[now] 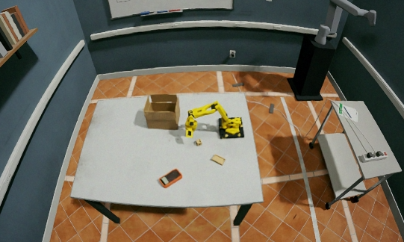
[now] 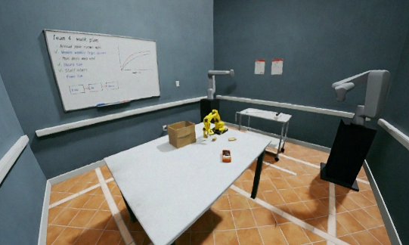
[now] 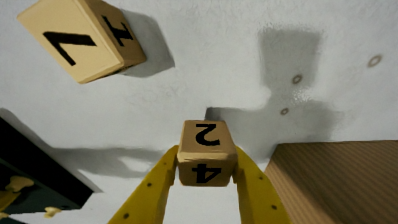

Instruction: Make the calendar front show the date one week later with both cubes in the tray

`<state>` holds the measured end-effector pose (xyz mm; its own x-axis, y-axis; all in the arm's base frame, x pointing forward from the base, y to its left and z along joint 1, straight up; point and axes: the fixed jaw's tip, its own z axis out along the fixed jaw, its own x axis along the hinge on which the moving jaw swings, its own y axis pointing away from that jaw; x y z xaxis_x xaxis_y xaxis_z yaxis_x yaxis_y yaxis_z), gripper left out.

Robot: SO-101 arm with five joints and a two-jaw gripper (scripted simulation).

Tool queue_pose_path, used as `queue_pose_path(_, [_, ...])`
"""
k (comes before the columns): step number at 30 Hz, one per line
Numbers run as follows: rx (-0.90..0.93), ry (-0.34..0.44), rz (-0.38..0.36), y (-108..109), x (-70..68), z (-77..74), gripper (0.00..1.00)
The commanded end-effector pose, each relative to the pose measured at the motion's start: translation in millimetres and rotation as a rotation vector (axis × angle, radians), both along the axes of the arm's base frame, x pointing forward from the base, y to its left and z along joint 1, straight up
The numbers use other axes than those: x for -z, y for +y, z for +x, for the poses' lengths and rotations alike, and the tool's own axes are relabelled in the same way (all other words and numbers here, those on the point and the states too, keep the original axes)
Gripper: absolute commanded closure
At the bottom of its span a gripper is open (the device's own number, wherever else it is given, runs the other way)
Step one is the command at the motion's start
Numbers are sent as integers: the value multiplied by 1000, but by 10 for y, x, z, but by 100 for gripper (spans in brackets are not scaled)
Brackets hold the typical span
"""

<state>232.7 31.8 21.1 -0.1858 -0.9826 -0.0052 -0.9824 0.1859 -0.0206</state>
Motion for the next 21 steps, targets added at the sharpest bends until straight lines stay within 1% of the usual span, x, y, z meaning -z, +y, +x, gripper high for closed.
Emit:
queue_pose_path(1, [-20, 18, -1, 22, 64, -29, 100])
queue_pose_path(8, [-20, 18, -1, 22, 68, -29, 100])
queue_pose_path(16, [-20, 18, -1, 22, 118, -29, 100])
queue_pose_path(21, [-20, 18, -1, 22, 125, -30, 100])
